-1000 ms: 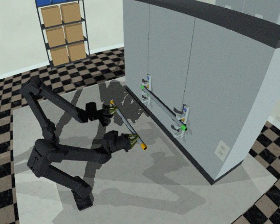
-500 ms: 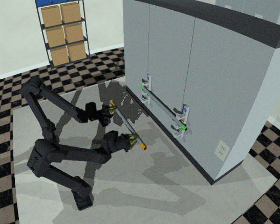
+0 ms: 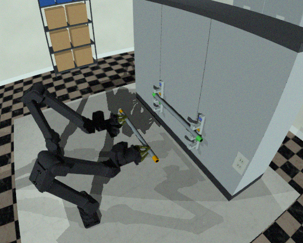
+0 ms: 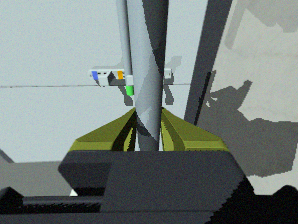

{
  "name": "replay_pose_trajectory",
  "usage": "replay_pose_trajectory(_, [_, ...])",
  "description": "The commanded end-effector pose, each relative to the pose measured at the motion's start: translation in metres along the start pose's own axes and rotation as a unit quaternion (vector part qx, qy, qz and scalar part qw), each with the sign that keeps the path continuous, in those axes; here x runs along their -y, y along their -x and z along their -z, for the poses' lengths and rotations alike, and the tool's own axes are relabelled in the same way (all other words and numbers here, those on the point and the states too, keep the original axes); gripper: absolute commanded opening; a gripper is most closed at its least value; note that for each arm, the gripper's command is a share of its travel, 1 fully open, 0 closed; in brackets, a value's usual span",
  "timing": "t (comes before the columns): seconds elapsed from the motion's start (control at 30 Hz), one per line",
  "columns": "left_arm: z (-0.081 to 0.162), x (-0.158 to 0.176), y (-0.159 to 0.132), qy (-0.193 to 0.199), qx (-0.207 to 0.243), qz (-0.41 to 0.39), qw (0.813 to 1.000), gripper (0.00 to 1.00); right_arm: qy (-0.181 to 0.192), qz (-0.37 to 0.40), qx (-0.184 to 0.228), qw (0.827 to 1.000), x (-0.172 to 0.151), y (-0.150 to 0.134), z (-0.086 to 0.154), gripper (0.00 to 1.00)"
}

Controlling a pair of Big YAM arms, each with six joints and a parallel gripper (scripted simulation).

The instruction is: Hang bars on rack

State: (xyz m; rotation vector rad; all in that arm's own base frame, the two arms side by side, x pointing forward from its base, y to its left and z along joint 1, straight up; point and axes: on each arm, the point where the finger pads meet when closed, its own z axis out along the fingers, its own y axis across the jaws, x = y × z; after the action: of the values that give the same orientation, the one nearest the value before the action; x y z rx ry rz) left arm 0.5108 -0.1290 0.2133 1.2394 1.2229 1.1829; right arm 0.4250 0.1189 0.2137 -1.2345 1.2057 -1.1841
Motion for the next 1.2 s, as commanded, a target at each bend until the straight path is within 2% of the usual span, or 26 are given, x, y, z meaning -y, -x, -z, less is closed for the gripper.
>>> replay_pose_trajectory(0.0, [-0.0002,-0.0233,-0.0058,0.030,-0.011,0.005,0.999,0.00,-0.031,-0.014,-0.008,0.999,0.0203,-0.0029,-0.0033,0.00])
replay_pose_trajectory(1.17, [-0.0010,-0.0188,-0.0055,0.030,-0.011,0.005,0.999,0.00,-0.031,-0.014,-0.008,0.999,0.0156,-0.0030,-0.0052,0.00])
